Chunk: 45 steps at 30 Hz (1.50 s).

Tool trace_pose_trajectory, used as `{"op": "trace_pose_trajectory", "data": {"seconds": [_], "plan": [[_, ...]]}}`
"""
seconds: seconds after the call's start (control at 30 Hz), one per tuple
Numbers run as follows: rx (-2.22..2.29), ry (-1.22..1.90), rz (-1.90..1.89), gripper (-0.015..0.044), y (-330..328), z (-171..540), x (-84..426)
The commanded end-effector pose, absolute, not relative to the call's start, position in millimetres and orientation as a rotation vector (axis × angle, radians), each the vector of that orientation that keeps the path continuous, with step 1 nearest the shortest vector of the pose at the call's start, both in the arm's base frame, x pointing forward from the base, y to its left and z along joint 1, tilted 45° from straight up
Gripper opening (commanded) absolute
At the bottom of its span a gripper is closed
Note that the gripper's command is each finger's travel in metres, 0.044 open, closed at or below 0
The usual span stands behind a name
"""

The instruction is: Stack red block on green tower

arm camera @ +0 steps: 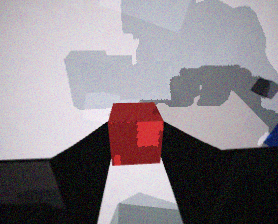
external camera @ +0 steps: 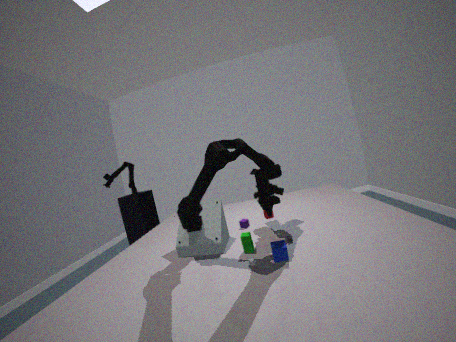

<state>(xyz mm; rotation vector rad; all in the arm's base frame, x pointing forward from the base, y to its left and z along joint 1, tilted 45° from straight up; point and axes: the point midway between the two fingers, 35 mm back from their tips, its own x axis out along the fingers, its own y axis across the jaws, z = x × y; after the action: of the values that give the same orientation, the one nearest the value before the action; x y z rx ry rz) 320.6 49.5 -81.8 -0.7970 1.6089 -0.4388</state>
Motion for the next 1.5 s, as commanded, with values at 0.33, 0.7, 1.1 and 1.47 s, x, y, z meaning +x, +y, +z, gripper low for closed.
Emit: {"op": "trace_pose_trajectory", "data": {"seconds": [0.33, 0.7, 1.1, 1.47], "plan": [[-0.777, 1.592, -0.434, 0.0, 96.5, -34.2, 326.3], [-0.777, 1.592, -0.434, 0.0, 96.8, -33.0, 323.8], [-0.779, 1.594, -0.433, 0.0, 66.5, 8.1, 305.6], [-0.781, 1.596, -0.433, 0.0, 36.4, 40.8, 280.7]]}}
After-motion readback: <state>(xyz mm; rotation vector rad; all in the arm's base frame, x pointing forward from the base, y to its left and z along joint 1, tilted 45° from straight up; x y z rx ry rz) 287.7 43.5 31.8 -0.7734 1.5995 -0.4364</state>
